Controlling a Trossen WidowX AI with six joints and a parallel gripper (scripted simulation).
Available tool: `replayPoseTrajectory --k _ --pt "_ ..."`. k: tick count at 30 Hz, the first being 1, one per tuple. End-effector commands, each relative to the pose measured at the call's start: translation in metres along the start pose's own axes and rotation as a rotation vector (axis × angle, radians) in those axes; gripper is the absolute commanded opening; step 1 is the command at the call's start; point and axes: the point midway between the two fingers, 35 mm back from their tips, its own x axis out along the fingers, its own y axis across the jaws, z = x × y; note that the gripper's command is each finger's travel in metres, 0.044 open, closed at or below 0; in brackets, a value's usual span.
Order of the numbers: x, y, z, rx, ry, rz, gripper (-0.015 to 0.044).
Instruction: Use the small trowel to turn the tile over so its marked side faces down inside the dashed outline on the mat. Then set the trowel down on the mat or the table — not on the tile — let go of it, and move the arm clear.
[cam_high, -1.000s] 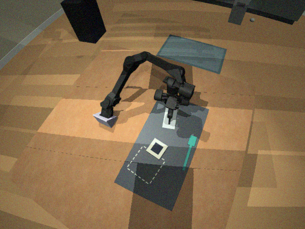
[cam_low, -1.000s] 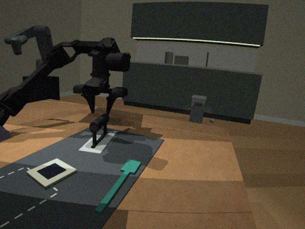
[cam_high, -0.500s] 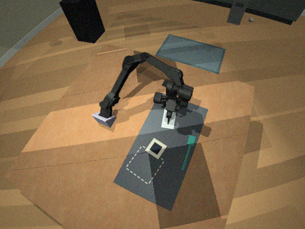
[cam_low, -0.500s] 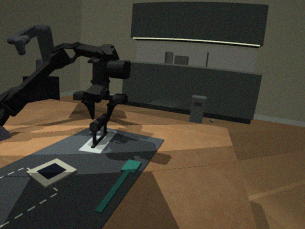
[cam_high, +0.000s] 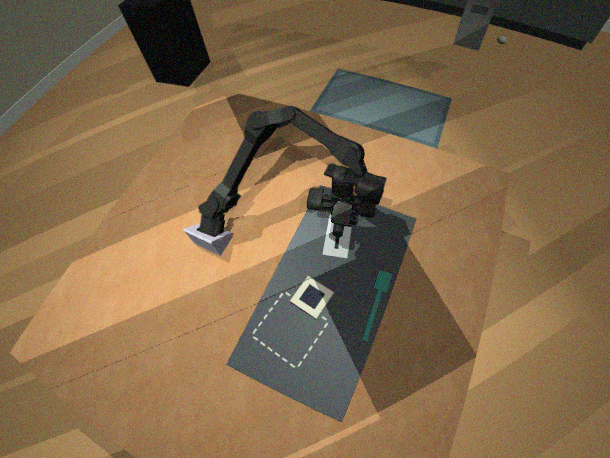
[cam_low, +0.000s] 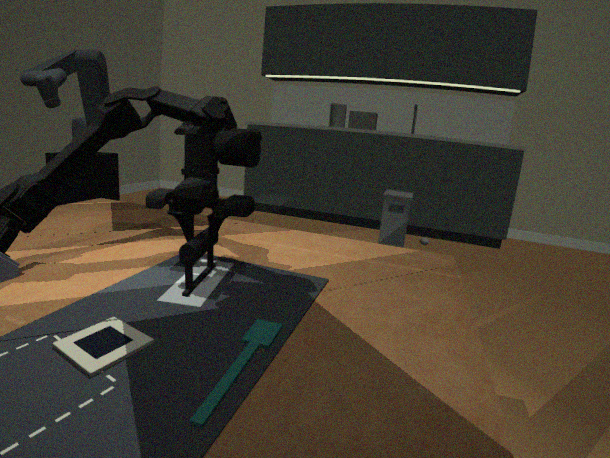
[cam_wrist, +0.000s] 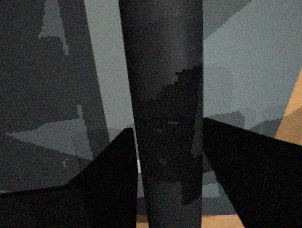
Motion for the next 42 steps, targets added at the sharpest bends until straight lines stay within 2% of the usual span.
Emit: replayPoseTrajectory --k 1,20,42 --pt "0.0008 0.0001 0.0000 0.003 0.001 0.001 0.0130" --pt "0.0008 0.0001 0.0000 0.008 0.001 0.001 0.0130" --pt "0.0007 0.0001 0.0002 0.603 0.001 0.001 0.0130"
